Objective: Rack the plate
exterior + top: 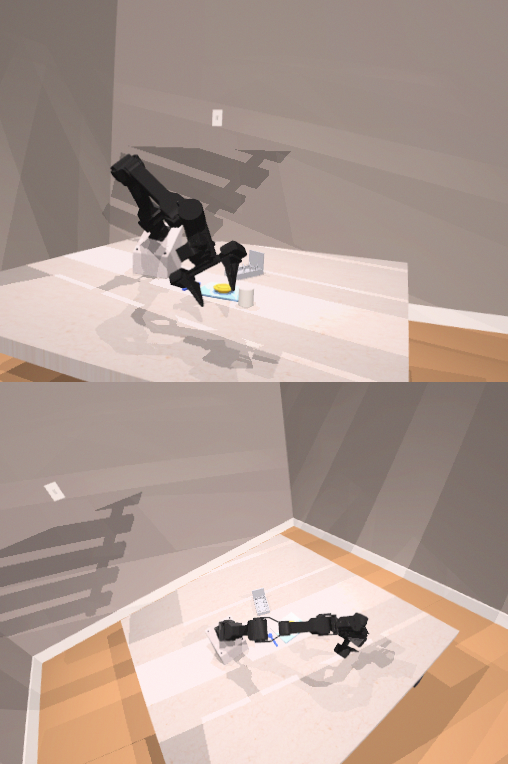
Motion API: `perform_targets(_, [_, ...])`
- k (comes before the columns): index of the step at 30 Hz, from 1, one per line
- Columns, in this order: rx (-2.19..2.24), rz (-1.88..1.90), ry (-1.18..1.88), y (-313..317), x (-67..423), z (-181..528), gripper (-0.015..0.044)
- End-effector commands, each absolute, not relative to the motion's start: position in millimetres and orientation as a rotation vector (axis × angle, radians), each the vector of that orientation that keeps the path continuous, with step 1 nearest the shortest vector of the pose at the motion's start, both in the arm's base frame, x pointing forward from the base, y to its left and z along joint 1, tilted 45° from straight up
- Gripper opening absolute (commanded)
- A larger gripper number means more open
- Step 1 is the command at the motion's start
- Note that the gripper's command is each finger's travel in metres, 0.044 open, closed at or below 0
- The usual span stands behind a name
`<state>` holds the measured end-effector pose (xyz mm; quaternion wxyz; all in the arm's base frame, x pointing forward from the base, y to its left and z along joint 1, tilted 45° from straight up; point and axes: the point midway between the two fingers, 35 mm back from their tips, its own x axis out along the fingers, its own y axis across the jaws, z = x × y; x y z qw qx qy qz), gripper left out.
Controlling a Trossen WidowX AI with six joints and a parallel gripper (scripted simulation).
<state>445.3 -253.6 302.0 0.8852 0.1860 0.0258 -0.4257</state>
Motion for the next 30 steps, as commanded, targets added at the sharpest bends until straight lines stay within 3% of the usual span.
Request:
perform_targets(1, [0.342,-0.891,0.179,-239.6,448.4,268.9,0.04])
perform_targets(30, [-0.182,-0.739,0.979,-118.4,395.8,106.0,0.04])
